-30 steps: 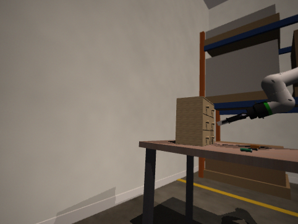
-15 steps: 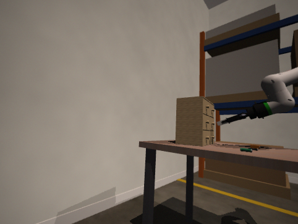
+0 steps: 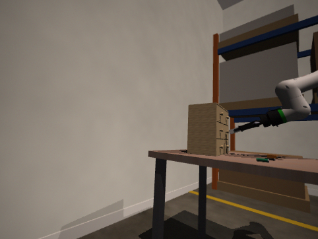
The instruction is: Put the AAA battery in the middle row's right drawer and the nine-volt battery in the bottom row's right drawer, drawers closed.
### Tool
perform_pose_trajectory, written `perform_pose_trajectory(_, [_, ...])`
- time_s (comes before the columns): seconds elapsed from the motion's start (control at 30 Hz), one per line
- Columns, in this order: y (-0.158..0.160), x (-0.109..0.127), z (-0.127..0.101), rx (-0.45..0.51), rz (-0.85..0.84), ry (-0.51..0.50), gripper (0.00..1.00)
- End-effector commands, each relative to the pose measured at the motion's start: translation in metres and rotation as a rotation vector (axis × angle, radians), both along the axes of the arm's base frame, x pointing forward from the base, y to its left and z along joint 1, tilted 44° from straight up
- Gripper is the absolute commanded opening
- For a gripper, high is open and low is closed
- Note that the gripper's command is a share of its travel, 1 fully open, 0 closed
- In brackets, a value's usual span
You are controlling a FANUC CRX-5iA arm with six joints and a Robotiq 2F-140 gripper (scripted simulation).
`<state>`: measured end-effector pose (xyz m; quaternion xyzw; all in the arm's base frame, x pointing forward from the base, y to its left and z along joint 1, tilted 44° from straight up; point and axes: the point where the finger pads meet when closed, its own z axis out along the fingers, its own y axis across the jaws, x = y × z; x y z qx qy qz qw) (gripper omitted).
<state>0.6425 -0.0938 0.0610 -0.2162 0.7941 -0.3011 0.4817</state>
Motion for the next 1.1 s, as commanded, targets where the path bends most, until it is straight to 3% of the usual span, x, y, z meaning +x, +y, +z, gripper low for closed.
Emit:
perform_pose_trajectory(0.0, [0.0,0.008,-0.001,0.0,0.0,0.0,0.2])
perform_pose_trajectory(1.07, [0.0,0.018,-0.002,0.0,0.0,0.0,0.2])
